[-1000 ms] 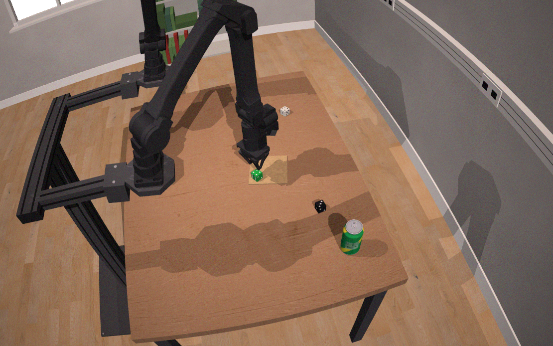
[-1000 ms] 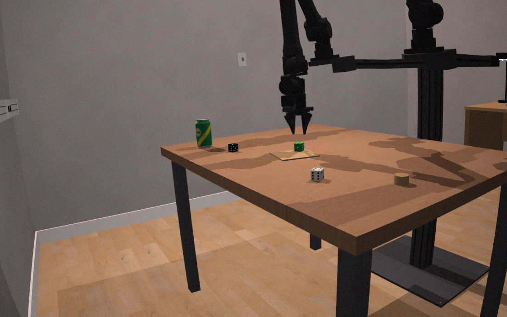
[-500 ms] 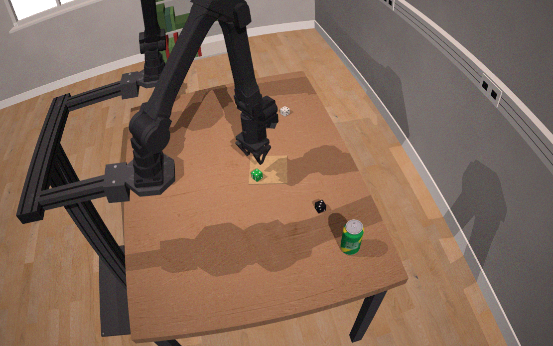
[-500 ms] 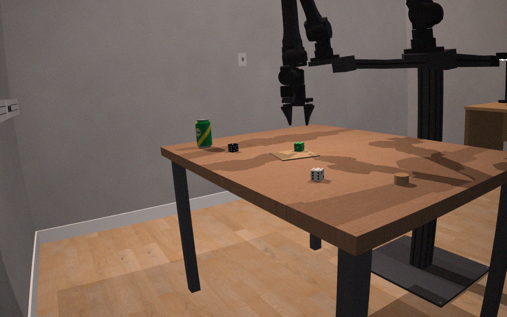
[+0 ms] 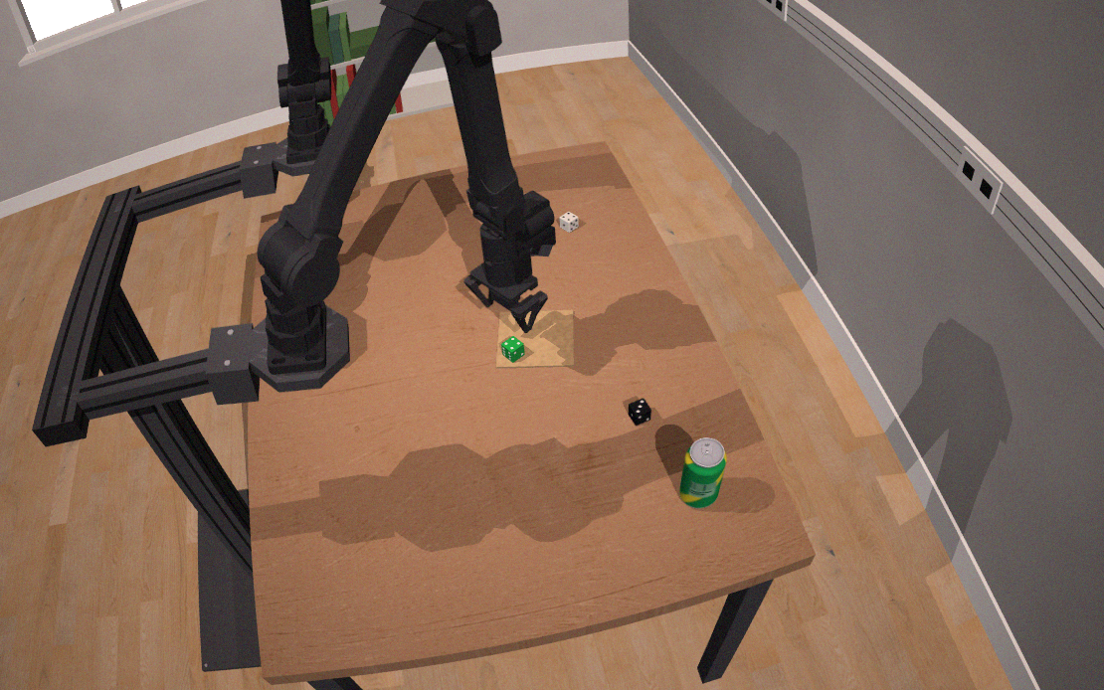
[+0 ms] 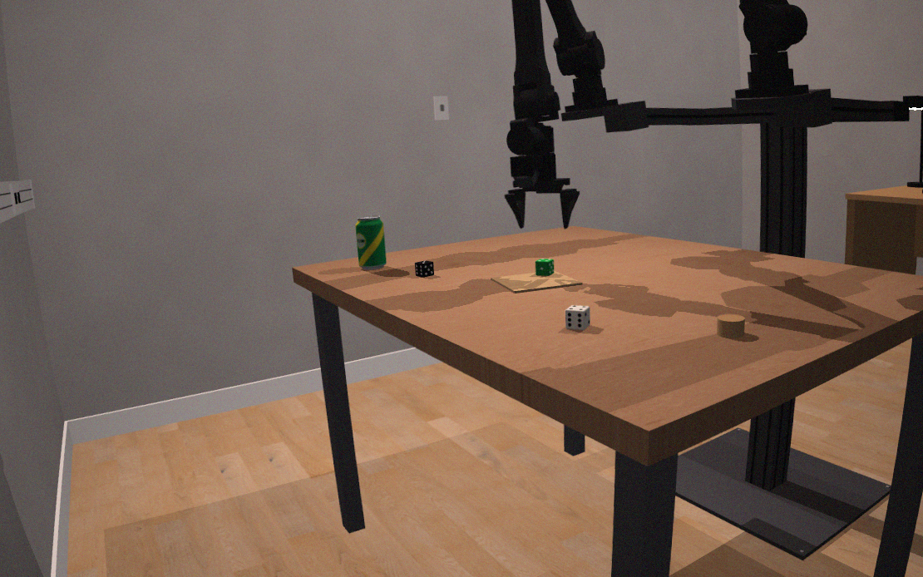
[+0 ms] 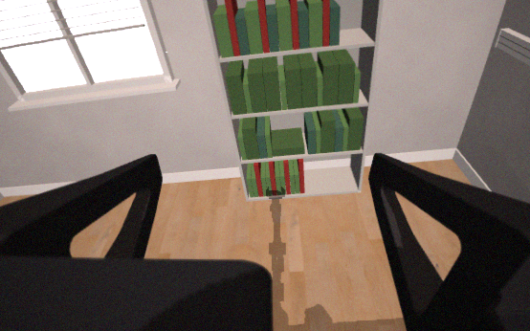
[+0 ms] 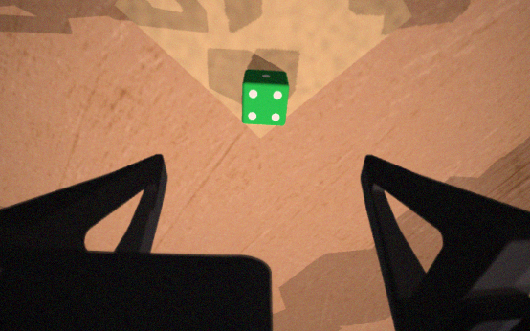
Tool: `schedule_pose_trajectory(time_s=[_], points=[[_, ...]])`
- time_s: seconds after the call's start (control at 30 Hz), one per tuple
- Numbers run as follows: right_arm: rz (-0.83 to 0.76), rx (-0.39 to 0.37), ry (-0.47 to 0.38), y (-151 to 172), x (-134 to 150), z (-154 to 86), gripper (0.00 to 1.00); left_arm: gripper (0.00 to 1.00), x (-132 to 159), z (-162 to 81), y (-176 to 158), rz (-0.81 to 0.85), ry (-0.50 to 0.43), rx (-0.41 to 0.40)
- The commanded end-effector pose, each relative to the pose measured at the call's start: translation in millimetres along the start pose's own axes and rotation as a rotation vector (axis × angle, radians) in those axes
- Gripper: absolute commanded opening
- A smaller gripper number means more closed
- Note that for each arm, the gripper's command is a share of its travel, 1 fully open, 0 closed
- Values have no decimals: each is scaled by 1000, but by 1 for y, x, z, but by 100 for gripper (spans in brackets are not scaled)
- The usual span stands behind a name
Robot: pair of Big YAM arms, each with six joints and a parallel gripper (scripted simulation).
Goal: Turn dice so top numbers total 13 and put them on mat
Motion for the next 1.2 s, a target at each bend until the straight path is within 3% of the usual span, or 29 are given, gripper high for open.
schedule_pose_trajectory(time_s=[0.0,0.33,0.43,0.6,0.8,0.87,1.17], points=[[5,1,-1,0,-2,-6,100,100,-37,2,-6,15,-66,14],[-1,-1,9,7,-13,4,100,100,-37,2,-6,15,-66,14],[0,0,7,12,-33,4,100,100,-37,2,-6,15,-66,14],[3,2,2,27,-93,5,100,100,-37,2,-6,15,-66,14],[8,2,-7,53,-191,5,100,100,-37,2,-6,15,-66,14],[8,2,-7,53,-191,5,100,100,-37,2,-6,15,-66,14],[15,1,-19,88,-320,5,100,100,-37,2,-6,15,-66,14]])
Point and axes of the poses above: on each arm, the point where the finger pads meet when closed, its own z axis out along the fingers, its own y axis across the jaws, x = y × z, the point moved 1 cm from there along -z, back along the fingers, and after that the axes turned 13 degrees about -z, right-handed, at the moved point
